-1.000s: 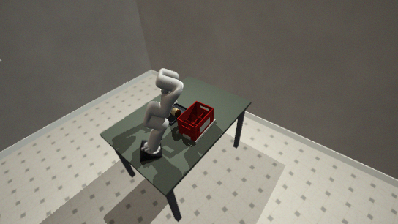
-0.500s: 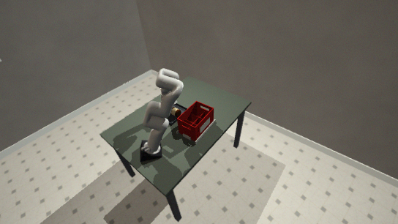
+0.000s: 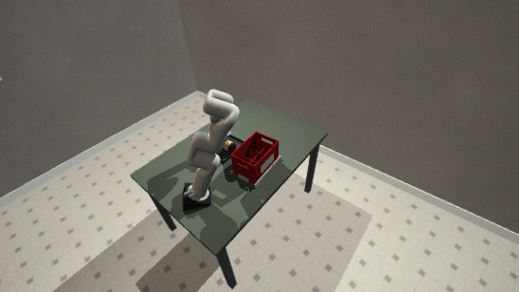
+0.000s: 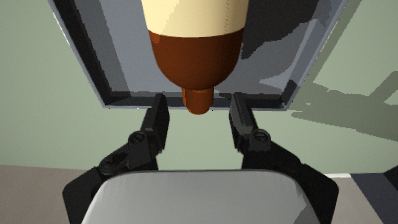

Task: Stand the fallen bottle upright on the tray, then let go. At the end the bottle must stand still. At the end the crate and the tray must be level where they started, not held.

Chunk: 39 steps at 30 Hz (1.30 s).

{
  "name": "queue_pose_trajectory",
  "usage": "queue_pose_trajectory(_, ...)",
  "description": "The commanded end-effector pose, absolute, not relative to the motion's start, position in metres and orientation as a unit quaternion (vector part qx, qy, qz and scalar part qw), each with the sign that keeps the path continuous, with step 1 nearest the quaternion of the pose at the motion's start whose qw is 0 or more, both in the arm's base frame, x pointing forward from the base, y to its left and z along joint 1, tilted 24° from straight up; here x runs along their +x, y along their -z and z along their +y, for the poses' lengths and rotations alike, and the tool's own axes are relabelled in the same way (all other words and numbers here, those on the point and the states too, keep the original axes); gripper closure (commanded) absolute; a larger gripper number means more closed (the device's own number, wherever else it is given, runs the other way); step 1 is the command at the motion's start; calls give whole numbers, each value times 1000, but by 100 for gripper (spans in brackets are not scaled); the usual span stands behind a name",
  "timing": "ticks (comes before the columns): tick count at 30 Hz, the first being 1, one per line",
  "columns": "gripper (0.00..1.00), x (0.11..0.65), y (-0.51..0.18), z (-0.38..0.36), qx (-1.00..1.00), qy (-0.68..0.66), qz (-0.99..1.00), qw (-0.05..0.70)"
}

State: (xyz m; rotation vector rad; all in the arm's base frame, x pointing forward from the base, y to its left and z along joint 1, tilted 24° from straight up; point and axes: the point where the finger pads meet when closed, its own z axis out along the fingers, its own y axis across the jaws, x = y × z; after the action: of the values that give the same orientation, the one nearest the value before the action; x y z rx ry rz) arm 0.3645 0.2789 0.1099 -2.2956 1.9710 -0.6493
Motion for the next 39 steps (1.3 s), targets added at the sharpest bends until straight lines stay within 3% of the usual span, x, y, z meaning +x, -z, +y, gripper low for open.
queue_pose_trajectory(1, 35, 366, -111, 280, -742, 210, 637, 26)
queue_pose_trajectory(39, 35, 368, -107, 280, -742, 210, 637, 26)
